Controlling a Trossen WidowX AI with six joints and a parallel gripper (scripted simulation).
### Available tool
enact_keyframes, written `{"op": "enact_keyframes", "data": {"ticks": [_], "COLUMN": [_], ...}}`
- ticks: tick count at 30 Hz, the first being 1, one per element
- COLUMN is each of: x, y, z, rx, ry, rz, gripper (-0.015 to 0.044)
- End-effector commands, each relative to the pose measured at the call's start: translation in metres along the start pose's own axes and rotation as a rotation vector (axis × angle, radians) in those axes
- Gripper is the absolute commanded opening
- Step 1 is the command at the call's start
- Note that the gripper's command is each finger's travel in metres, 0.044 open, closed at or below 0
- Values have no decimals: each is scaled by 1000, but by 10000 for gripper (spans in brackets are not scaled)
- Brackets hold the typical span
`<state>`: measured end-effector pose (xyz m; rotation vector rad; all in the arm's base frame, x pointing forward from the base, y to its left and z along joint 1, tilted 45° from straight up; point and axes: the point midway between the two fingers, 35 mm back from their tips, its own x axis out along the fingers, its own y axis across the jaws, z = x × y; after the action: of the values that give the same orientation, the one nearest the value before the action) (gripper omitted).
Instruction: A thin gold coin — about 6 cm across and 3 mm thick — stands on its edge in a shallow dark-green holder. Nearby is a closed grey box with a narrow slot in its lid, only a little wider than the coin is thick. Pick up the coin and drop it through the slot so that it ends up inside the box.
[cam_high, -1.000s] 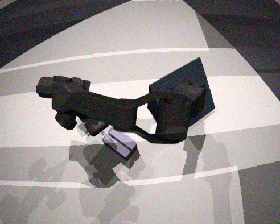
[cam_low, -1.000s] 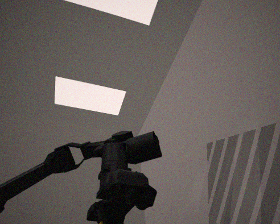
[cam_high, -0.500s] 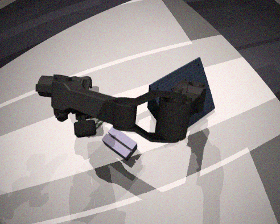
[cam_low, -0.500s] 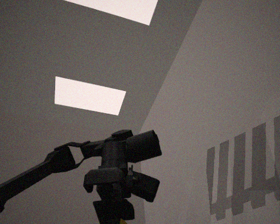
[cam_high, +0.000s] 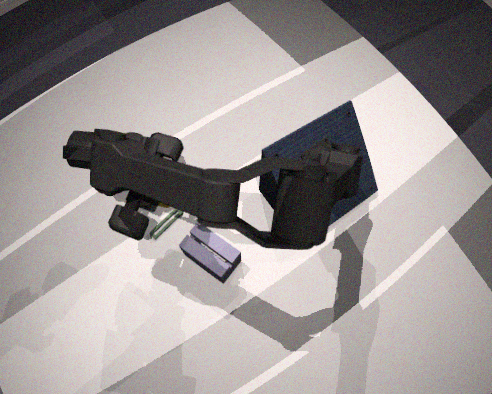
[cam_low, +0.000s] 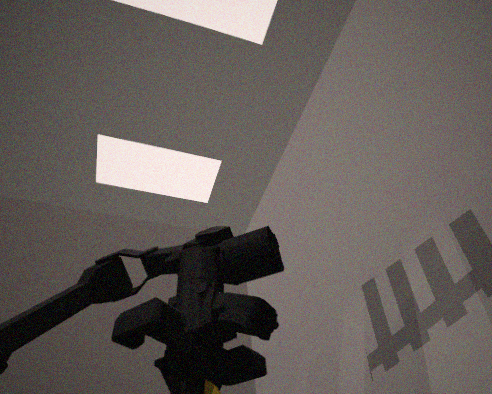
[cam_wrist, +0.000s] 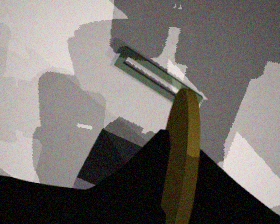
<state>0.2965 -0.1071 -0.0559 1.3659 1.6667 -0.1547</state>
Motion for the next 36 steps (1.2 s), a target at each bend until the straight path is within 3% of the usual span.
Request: {"op": "enact_keyframes", "data": {"ticks": [1, 7, 36], "x": [-1, -1, -4], "y": [-1, -2, 26], "z": [1, 1, -54], "rx": [135, 290, 293], "ry": [-4, -4, -4], "rz": [-4, -4, -4], "gripper": [0, 0, 0]}}
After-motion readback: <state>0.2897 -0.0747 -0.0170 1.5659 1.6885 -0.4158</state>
